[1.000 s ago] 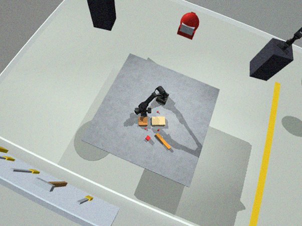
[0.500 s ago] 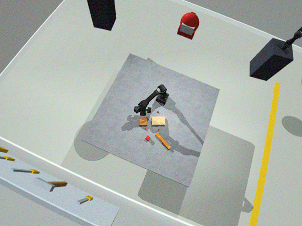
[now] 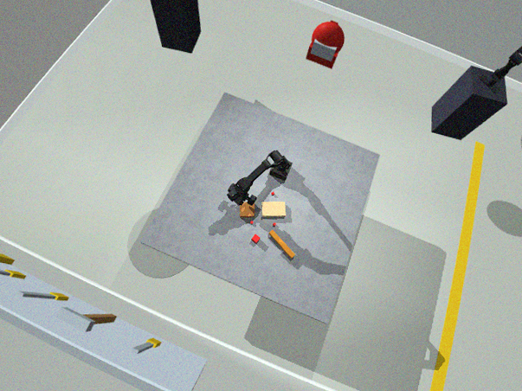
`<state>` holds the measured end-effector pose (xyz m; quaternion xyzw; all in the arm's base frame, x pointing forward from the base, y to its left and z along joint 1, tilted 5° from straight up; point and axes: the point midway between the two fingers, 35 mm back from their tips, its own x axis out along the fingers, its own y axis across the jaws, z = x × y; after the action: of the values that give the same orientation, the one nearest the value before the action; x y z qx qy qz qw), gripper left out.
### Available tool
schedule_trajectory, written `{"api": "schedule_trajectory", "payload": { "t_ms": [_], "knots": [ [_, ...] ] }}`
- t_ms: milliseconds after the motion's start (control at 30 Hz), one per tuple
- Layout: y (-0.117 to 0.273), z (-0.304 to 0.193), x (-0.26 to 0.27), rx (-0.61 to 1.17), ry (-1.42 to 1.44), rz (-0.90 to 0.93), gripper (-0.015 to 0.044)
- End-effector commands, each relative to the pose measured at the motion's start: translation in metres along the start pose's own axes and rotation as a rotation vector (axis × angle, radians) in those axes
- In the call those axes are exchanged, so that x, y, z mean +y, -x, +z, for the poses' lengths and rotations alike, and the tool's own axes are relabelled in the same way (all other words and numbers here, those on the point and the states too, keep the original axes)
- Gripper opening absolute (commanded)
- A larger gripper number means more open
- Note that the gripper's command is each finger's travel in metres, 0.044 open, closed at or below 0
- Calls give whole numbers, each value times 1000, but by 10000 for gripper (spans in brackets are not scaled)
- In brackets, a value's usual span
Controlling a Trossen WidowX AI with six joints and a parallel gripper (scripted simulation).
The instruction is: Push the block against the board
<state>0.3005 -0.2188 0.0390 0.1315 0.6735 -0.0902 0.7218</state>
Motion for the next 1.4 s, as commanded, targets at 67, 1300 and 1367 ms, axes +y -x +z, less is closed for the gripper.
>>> {"api": "schedule_trajectory", "payload": {
  "t_ms": [67, 1300, 1367],
  "knots": [
    [-1, 18, 0, 5, -228, 5, 0],
    [-60, 73, 0, 8, -998, 2, 0],
    [-60, 73, 0, 8, -998, 2, 0]
  ]
}}
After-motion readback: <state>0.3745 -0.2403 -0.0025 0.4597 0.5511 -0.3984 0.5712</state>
